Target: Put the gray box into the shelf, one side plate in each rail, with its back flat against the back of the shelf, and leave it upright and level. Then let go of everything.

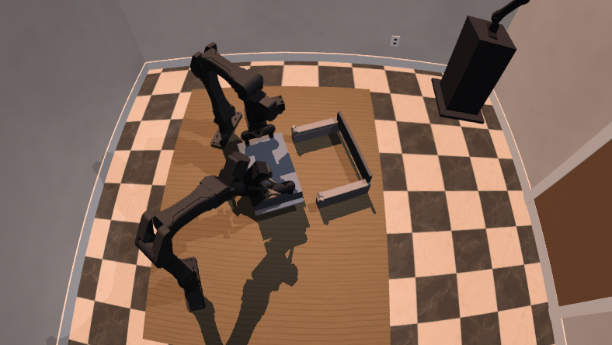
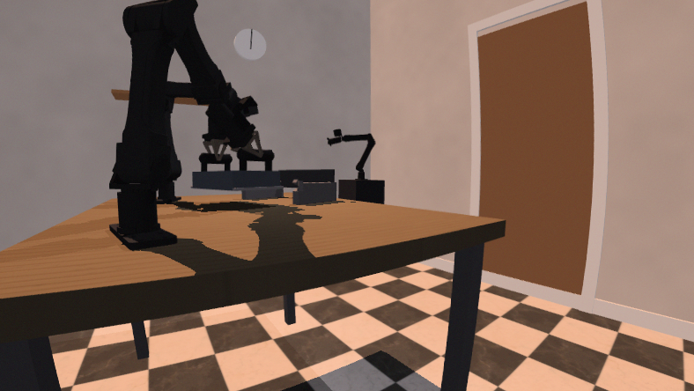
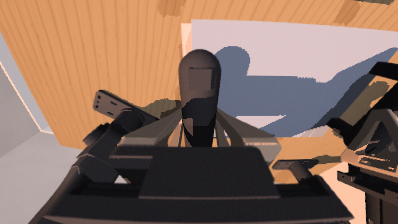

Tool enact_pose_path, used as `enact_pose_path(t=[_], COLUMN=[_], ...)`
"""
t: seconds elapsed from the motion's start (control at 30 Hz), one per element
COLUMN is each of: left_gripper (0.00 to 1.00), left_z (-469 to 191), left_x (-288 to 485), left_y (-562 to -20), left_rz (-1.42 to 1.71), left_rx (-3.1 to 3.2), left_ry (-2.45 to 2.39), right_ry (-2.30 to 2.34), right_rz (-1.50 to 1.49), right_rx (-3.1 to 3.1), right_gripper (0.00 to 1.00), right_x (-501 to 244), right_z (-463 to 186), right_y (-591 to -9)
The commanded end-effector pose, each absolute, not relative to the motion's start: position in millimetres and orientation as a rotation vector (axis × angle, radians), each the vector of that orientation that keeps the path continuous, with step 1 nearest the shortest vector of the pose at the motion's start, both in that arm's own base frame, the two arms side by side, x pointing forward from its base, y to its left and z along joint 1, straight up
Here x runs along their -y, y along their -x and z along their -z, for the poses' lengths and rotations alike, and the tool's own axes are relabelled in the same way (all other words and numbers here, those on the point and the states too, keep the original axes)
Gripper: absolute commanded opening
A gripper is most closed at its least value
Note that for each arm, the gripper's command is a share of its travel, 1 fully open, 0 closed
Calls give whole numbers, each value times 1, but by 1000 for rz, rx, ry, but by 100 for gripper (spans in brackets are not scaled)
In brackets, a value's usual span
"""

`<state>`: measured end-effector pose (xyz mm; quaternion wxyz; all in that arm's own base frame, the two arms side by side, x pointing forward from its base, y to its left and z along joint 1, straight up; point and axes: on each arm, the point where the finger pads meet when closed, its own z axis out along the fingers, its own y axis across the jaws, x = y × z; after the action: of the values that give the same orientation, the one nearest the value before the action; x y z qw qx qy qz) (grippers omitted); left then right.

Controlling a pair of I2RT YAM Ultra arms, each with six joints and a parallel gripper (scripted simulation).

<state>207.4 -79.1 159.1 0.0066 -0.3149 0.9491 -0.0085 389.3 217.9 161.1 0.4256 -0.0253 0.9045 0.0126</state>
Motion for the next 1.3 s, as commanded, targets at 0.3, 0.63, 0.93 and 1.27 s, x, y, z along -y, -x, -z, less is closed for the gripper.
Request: enact_pose_path(t=[0.3,0.63,0.93,1.27], left_gripper=[16,16,16,16], left_z=[-184,-187,-182,-182], left_x=[75,68,59,50], left_y=[-240,-244,-259,-270], left_rz=[109,113,84,82], left_rx=[-2839,-2822,-2840,-2834], left_ry=[957,967,964,977], right_ry=[32,21,25,30], right_rz=[-63,-73,-66,-56], right_rx=[-2174,-2151,-2153,-2168], right_gripper=[16,16,16,16], right_x=[-222,-219,-221,-222], right_z=[-194,-205,-203,-195], right_y=[-412,-417,-433,-447])
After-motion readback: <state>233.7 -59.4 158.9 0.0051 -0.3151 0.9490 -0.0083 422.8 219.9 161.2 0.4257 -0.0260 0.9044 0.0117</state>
